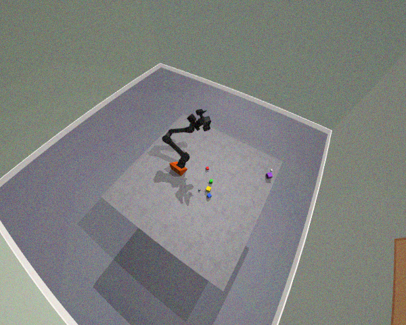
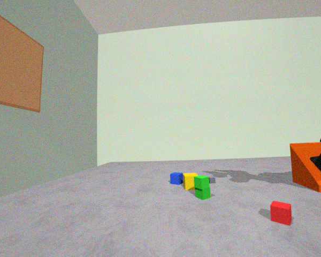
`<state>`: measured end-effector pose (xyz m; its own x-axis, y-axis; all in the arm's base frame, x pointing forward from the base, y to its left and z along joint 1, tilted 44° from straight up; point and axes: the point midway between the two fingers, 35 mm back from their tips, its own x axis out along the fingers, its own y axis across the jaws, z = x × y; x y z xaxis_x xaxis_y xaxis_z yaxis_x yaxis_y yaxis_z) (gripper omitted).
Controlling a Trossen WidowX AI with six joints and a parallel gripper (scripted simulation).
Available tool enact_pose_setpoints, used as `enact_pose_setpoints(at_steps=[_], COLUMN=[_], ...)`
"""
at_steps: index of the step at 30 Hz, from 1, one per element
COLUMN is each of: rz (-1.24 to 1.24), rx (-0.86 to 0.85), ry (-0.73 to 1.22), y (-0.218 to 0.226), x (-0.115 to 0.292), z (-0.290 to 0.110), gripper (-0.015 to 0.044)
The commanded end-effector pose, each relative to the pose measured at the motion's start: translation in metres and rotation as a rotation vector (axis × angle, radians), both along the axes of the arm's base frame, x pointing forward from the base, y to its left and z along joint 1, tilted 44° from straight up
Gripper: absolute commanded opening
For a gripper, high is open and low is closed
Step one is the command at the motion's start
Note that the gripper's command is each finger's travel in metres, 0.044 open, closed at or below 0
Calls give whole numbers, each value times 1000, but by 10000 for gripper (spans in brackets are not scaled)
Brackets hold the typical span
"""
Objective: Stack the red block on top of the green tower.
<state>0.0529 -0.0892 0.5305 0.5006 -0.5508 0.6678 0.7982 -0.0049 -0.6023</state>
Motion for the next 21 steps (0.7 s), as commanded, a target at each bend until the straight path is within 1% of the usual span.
enact_pose_setpoints(at_steps=[1,6,11,16,21], rz=[95,295,505,689,820], rx=[-30,-37,56,258,565], ry=[52,207,402,613,817], y=[16,45,68,83,93], x=[32,99,161,208,235], z=[-2,-22,-64,-122,-187], gripper=[440,440,440,440,440])
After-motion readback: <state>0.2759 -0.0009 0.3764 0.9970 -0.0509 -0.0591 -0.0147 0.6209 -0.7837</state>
